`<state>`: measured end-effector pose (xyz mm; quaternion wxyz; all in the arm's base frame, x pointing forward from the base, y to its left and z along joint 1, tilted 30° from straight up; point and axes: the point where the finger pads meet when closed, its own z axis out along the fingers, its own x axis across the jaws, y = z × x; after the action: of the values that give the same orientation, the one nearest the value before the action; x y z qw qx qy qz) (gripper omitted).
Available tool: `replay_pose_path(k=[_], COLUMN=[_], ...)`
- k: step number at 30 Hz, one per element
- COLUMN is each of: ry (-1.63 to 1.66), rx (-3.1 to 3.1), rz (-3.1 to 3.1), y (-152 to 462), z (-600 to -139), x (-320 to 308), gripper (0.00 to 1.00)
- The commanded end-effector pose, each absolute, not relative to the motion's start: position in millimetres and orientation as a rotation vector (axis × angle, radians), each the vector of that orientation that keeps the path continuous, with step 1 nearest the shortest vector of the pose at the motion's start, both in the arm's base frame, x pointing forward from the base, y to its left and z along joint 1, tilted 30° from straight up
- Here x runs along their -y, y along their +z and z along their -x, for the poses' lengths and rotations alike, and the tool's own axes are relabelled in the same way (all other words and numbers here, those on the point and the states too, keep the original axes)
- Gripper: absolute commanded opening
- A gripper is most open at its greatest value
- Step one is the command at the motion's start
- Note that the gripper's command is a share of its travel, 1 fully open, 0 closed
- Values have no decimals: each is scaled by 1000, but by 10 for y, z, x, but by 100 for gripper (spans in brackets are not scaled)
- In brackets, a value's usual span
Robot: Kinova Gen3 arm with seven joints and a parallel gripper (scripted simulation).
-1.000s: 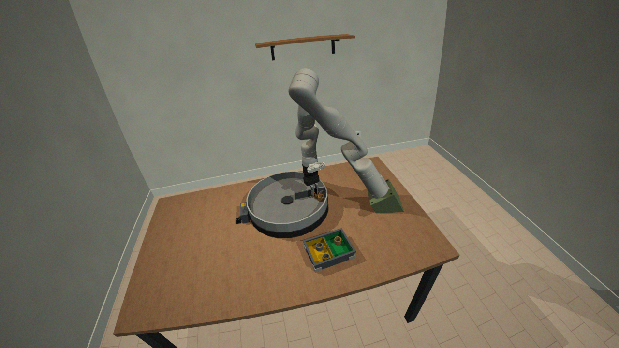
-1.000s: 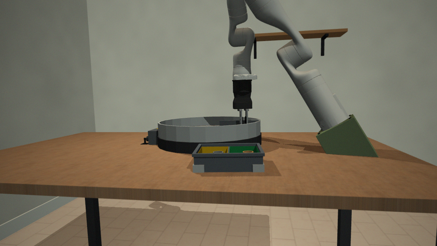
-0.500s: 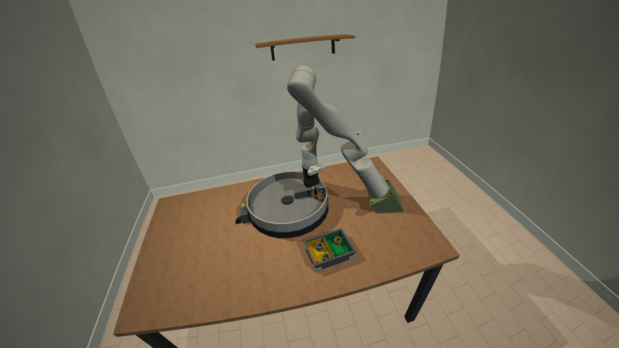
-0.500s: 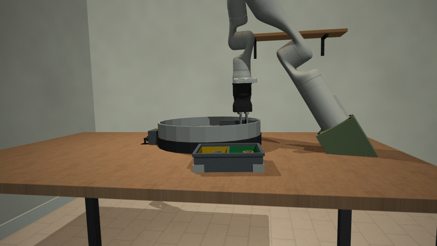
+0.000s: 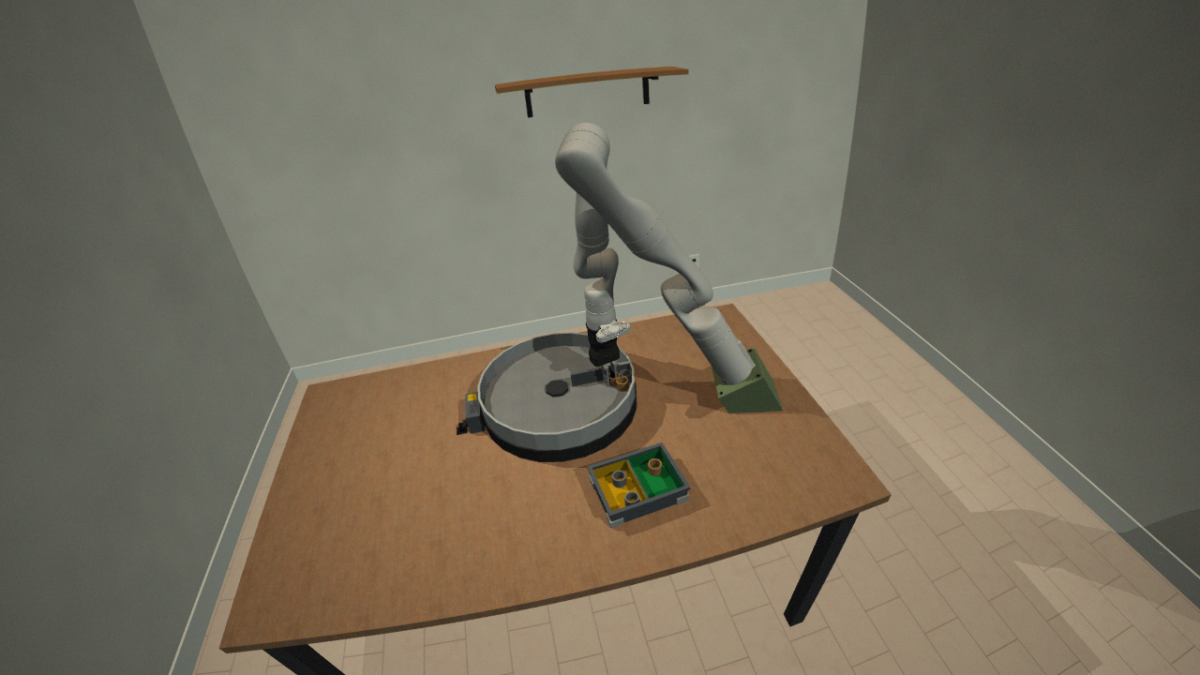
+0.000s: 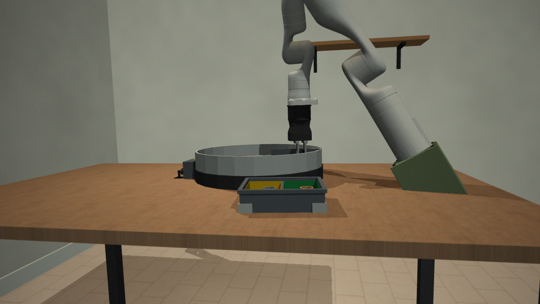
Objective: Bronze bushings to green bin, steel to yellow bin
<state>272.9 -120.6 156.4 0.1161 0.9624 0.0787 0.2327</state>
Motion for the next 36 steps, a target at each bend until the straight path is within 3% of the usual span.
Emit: replay_pose_path(k=[1, 4, 5, 36], ry=[687, 687, 684, 685], rx=[-225, -225, -227, -228], rz=[-2820, -2820, -2820, -2820], y=[1564, 1564, 1565, 1566], z=[-2727, -2727, -2729, -2732], x=[1208, 1208, 1207, 1206], gripper=[40, 40, 0, 0])
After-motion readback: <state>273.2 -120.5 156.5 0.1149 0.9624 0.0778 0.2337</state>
